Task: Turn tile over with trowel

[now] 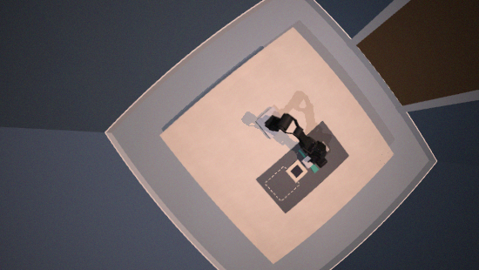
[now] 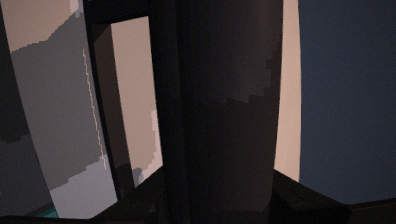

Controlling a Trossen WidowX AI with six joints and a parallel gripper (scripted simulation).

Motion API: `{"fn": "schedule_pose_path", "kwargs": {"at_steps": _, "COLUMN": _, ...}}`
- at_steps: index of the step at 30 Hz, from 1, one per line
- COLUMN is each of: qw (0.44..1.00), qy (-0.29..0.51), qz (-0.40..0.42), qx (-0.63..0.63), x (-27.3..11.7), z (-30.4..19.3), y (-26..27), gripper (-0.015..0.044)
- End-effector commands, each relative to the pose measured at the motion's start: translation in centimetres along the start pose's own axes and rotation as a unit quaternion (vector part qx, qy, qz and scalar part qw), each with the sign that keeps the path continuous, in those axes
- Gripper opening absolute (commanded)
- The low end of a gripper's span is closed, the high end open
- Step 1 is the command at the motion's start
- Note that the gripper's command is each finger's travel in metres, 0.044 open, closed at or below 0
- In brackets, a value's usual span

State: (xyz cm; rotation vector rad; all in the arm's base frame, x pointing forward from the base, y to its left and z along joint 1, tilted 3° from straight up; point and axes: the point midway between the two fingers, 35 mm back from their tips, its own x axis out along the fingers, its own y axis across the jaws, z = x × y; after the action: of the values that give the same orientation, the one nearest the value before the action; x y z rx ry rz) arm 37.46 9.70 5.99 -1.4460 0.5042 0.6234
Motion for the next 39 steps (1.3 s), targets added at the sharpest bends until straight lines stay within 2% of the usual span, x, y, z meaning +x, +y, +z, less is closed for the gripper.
{"fn": "schedule_pose_path", "kwargs": {"at_steps": 1, "qw": 1.000, "qy": -0.005, "qz": -0.011, "qx": 0.001, "x": -0.2, "z": 0.2, "y": -0.7, "gripper": 0.0000}}
{"fn": "schedule_pose_path", "kwargs": {"at_steps": 39, "qw": 1.000, "qy": -0.005, "qz": -0.010, "qx": 0.001, "x": 2.4, "z": -1.1, "y": 2.3, "gripper": 0.0000}}
